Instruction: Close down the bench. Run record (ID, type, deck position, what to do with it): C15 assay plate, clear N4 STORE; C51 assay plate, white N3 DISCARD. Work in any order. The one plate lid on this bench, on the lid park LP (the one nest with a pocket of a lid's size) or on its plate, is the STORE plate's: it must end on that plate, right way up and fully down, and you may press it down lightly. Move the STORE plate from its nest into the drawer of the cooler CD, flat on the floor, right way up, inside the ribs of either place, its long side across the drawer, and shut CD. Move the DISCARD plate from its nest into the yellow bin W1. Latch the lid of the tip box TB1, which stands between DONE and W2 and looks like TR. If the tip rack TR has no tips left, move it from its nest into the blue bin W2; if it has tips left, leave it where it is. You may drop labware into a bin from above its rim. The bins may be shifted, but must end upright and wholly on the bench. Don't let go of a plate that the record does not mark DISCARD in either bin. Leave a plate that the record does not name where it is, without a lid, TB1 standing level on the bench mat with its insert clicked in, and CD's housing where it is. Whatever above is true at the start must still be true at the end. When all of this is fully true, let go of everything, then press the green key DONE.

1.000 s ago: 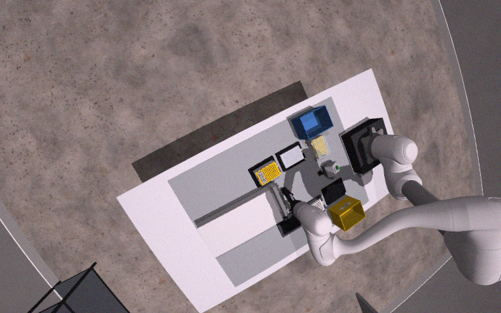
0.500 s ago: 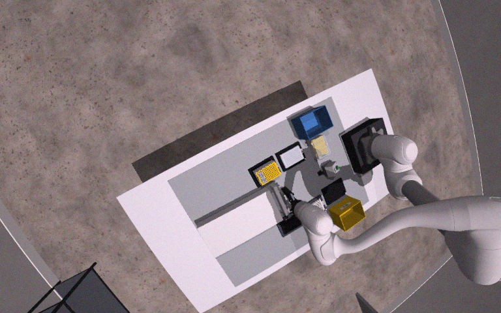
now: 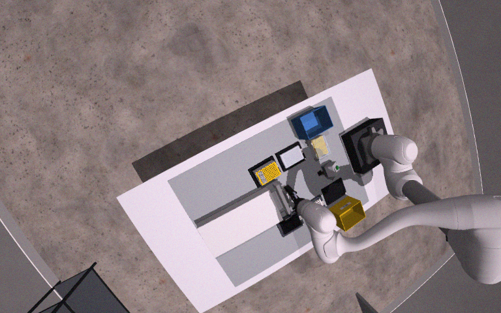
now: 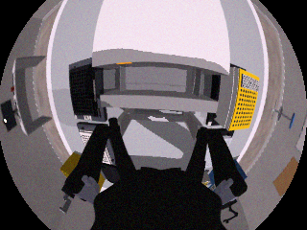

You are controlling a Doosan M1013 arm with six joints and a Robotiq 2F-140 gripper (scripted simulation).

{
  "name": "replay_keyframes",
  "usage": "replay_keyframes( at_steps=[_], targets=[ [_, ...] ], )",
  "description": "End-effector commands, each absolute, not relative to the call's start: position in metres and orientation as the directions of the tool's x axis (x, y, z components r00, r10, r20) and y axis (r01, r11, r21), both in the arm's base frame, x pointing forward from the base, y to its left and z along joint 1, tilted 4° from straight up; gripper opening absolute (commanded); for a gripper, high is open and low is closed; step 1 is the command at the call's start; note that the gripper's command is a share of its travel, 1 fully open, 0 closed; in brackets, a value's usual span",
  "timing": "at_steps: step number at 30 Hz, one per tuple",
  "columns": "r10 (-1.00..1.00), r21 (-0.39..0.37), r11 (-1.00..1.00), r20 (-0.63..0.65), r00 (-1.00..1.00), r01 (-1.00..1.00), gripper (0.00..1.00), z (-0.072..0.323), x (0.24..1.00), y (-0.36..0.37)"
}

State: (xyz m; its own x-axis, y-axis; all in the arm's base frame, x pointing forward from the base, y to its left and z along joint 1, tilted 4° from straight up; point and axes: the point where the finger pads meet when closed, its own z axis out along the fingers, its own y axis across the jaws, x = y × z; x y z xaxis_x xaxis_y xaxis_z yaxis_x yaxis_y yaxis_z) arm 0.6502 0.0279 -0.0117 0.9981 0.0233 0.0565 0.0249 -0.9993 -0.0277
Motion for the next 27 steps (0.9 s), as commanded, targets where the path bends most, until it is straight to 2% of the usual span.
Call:
replay_keyframes(
  at_steps=[1, 27],
  targets=[
    [0.023, -0.028, -0.999, 0.056, 0.998, 0.025, 0.0, -0.012, 0.647, 0.028],
    [0.023, -0.028, -0.999, 0.056, 0.998, 0.025, 0.0, -0.013, 0.62, 0.027]
  ],
)
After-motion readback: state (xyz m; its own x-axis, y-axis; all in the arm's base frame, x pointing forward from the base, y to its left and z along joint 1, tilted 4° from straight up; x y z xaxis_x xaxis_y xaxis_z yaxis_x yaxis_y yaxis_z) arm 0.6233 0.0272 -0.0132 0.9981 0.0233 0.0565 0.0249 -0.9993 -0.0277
